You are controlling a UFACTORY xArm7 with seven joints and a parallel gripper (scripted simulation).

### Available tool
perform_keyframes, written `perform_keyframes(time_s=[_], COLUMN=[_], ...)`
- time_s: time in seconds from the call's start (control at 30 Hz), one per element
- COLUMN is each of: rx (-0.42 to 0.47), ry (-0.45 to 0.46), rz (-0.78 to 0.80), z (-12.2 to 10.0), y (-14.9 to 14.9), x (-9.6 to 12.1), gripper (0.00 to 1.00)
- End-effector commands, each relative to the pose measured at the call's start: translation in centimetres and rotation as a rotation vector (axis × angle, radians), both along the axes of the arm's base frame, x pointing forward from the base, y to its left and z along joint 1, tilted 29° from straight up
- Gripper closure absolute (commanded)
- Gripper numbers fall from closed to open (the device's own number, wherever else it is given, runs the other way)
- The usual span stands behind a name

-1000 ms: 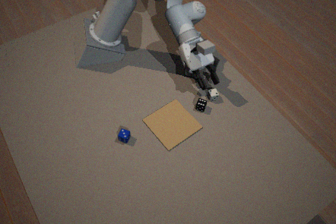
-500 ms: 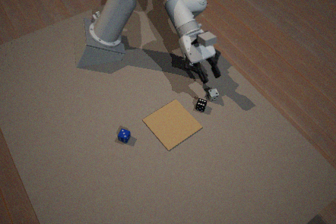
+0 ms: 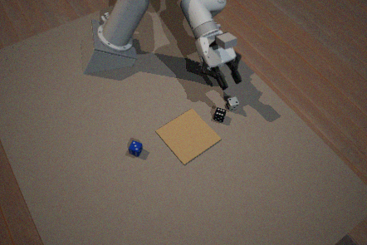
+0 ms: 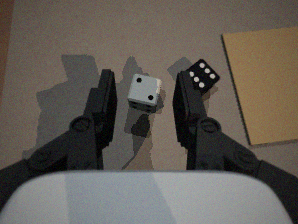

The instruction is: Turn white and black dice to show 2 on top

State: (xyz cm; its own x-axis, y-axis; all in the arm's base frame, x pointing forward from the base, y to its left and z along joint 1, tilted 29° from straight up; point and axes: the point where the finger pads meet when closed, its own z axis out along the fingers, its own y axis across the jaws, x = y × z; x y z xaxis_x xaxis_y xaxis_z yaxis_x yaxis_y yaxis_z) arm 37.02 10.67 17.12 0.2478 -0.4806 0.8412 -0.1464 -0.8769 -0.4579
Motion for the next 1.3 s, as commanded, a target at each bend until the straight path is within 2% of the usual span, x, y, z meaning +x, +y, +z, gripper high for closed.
perform_keyframes(time_s=[0.0, 0.17, 0.33, 0.6, 1.27], rx=[0.003, 0.01, 0.029, 0.036, 0.07], ry=[0.016, 0.061, 0.164, 0.209, 0.395], rz=[0.008, 0.032, 0.086, 0.109, 0.21], z=[1.7, 1.8, 2.0, 2.1, 2.9], y=[-0.6, -0.7, -0.9, -1.1, -1.5], x=[-0.4, -0.2, 0.3, 0.6, 1.5], gripper=[0.53, 0.53, 0.53, 0.53, 0.53])
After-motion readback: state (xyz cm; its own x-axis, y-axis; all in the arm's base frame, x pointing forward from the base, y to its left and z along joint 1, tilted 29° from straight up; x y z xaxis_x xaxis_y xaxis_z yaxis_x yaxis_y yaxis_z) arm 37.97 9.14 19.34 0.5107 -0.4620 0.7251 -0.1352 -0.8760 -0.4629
